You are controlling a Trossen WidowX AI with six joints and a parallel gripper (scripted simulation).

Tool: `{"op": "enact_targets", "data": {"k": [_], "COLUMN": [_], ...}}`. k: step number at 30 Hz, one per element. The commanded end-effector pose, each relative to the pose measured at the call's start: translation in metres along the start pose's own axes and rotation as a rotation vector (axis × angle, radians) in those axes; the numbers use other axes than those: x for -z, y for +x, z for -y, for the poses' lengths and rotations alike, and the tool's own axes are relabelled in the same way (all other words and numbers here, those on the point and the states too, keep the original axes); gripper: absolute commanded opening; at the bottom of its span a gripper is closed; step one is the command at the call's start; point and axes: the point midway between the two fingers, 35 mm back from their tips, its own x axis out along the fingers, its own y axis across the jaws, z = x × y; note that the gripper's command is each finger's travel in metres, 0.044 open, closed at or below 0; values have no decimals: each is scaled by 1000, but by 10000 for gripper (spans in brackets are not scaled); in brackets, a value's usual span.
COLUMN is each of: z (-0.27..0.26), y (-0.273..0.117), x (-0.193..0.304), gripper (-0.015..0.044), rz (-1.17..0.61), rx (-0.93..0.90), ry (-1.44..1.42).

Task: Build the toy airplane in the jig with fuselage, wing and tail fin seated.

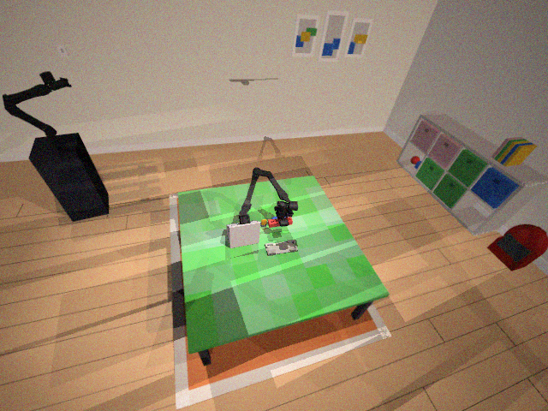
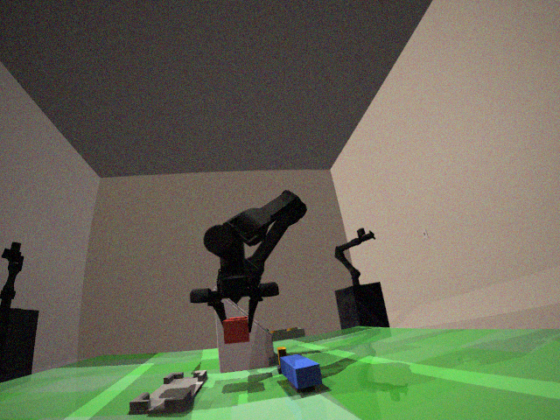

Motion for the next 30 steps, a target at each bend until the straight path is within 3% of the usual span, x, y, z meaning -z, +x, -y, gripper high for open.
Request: {"op": "enact_targets", "data": {"k": [1,8,30], "z": [-2,-1,64], "y": [-16,-23,4], "x": [0,2,-2], "gripper": [0,0,0], "rz": [9,9,7], "rx": [2,0,10], "ry": [-11,-10,-5]}}
